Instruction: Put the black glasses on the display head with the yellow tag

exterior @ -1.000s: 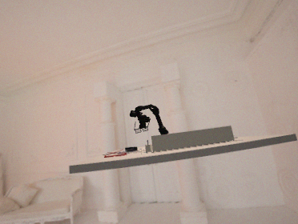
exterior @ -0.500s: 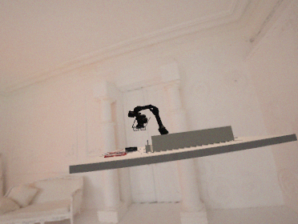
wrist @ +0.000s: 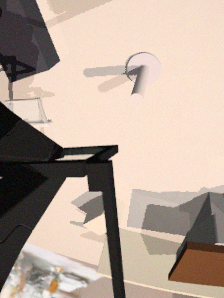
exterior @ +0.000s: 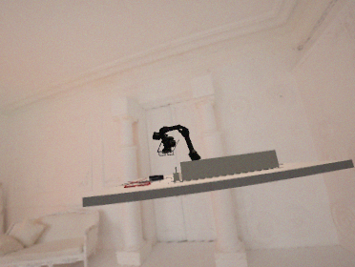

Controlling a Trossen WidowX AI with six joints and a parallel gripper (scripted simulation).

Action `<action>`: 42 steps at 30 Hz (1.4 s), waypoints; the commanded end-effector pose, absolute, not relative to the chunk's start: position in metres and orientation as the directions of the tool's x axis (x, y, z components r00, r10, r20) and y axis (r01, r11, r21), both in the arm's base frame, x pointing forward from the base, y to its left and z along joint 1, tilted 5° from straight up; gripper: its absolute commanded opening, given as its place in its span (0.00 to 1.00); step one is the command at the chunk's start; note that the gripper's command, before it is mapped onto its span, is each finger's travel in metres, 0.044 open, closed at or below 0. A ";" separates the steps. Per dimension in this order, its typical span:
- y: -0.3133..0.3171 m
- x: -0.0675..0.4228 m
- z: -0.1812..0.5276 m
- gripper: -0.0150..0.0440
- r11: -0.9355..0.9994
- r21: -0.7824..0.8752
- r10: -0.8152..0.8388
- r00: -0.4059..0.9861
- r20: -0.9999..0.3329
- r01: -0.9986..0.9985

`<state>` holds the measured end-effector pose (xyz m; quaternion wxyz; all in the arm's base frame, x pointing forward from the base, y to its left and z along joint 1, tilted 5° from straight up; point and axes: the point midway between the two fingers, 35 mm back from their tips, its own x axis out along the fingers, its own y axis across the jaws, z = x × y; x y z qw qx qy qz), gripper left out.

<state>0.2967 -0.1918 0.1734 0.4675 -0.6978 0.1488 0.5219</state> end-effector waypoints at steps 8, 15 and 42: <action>-0.187 0.298 0.171 0.25 -0.512 -0.487 0.282 0.398 -0.873 -0.708; -0.155 0.306 0.158 0.25 -0.492 -0.426 0.288 0.320 -0.903 -0.759; -0.029 0.298 0.110 0.25 -0.430 -0.113 0.166 0.044 -0.985 -0.896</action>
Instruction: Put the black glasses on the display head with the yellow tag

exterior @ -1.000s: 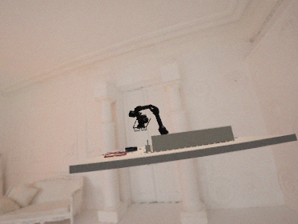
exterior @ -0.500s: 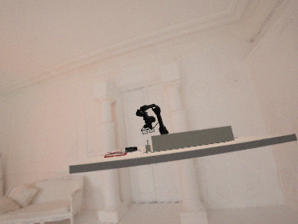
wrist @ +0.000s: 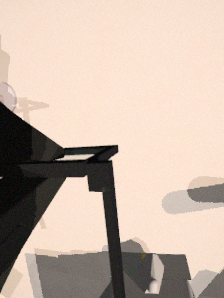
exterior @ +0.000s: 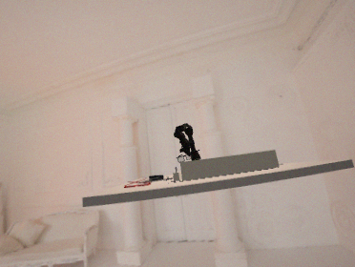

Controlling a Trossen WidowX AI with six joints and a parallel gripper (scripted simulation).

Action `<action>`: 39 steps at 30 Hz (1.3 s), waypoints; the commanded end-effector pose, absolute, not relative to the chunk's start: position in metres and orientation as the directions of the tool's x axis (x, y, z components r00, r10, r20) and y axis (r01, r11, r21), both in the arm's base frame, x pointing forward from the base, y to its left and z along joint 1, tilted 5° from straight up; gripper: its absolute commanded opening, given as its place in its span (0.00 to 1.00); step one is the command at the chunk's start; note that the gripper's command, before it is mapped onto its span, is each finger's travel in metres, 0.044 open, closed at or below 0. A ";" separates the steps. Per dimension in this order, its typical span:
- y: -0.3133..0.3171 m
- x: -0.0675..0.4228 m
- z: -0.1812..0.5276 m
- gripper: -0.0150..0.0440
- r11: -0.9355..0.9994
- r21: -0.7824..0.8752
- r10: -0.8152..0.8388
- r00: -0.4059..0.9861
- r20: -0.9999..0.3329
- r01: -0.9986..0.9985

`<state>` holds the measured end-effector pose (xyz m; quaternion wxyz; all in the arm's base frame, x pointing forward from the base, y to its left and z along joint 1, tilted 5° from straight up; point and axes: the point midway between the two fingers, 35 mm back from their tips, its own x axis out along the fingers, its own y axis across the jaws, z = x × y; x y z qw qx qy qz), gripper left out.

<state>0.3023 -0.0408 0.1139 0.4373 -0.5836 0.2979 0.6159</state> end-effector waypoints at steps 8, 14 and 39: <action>0.001 0.286 0.097 0.25 -0.406 -0.034 0.094 -0.004 -0.996 -0.913; 0.022 0.274 0.089 0.25 -0.384 0.012 0.034 -0.027 -0.999 -0.923; 0.046 0.255 0.067 0.25 -0.345 -0.128 0.052 0.118 -0.992 -0.930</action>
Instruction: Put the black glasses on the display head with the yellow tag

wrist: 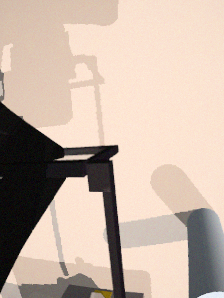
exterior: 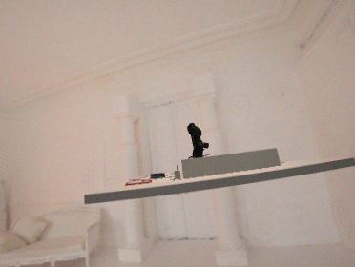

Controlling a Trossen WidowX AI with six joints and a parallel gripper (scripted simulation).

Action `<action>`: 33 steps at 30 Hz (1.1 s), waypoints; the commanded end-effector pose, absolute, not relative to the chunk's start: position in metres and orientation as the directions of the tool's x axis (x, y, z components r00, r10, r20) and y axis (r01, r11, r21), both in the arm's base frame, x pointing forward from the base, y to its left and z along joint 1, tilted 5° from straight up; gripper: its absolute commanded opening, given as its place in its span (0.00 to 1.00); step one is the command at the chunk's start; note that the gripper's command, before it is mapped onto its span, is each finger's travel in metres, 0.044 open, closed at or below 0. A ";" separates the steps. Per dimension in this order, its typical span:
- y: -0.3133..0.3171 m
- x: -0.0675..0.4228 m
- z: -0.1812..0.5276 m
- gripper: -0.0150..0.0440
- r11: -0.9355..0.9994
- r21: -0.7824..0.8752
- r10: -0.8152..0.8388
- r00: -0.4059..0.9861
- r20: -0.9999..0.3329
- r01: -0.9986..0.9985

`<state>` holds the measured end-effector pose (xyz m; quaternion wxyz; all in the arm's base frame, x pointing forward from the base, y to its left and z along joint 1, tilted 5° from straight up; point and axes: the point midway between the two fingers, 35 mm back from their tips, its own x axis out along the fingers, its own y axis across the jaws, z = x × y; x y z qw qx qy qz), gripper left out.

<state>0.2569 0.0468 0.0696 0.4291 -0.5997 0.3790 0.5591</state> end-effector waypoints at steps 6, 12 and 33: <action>0.046 0.254 0.062 0.25 -0.347 -0.099 0.040 0.091 -0.995 -0.933; 0.046 0.253 0.058 0.25 -0.350 -0.014 -0.011 0.019 -1.000 -0.936; 0.048 0.252 0.037 0.25 -0.349 -0.064 0.020 0.061 -0.998 -0.935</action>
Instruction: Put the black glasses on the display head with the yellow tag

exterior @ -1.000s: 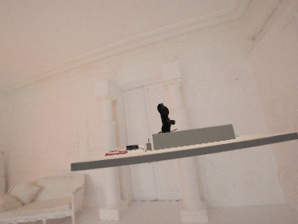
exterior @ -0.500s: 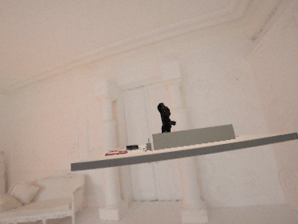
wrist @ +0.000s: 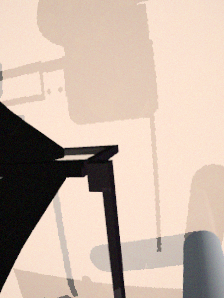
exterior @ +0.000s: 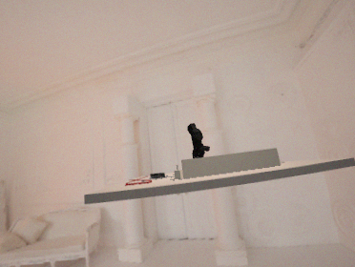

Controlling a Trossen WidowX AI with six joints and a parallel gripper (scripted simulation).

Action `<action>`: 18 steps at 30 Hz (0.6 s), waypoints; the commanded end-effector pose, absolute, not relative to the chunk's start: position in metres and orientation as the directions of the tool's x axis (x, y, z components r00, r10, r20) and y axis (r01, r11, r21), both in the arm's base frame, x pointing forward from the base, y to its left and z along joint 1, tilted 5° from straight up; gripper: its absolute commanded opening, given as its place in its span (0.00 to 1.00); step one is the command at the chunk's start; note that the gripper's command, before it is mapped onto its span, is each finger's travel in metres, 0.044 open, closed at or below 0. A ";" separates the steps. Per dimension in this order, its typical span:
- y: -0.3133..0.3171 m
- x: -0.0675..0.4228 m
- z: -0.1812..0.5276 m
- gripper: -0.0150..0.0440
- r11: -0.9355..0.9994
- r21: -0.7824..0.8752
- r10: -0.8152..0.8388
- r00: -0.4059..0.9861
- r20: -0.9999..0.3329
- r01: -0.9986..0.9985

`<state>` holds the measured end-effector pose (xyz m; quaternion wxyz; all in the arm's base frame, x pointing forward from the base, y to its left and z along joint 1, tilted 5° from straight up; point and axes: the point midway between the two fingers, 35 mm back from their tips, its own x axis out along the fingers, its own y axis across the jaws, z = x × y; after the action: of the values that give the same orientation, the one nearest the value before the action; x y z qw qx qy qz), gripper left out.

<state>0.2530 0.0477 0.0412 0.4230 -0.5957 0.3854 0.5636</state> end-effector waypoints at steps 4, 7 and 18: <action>0.048 0.251 0.034 0.25 -0.350 -0.047 0.014 0.045 -0.999 -0.936; 0.048 0.251 0.032 0.25 -0.350 -0.037 0.008 0.036 -0.999 -0.936; 0.049 0.253 0.030 0.25 -0.351 -0.038 0.002 0.040 -0.999 -0.936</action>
<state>0.2514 0.0492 0.0316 0.4120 -0.5932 0.3908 0.5706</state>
